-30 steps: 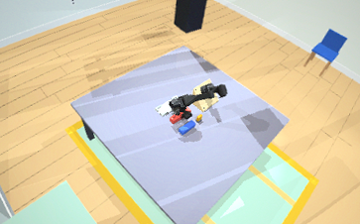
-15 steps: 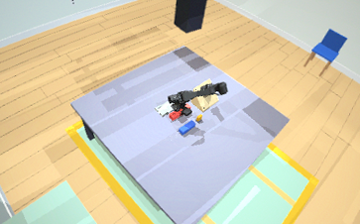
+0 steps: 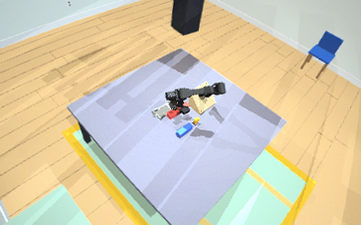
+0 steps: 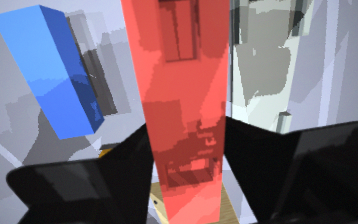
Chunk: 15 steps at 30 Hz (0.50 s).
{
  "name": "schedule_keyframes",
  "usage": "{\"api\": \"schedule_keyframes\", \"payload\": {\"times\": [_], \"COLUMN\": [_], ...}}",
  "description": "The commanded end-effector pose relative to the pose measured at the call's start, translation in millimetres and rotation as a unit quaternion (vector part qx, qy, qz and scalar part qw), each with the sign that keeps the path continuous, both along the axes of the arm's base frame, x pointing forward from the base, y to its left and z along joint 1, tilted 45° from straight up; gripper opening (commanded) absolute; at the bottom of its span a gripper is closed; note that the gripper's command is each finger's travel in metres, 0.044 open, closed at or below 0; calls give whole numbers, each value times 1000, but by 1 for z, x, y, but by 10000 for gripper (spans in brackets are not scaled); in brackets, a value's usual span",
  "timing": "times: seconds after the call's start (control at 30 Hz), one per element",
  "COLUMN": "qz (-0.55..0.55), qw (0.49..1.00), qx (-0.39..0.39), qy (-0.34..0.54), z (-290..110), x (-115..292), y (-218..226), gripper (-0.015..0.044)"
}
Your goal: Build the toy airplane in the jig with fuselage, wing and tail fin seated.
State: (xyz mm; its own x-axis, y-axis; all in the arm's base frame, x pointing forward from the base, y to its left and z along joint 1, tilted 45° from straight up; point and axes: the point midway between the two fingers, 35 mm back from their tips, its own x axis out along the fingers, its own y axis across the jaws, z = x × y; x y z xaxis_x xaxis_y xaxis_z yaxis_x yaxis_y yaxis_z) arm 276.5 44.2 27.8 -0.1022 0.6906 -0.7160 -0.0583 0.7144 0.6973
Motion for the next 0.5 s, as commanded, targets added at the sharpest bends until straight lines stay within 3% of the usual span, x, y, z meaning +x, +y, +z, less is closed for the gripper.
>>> {"api": "schedule_keyframes", "payload": {"times": [0.0, 0.47], "qz": [0, 3], "qw": [1000, 1000], "qx": [-3, 0], "qy": [-9, -9], "z": [12, 23], "x": [2, 1], "y": [-10, -28], "gripper": [0, 0]}}
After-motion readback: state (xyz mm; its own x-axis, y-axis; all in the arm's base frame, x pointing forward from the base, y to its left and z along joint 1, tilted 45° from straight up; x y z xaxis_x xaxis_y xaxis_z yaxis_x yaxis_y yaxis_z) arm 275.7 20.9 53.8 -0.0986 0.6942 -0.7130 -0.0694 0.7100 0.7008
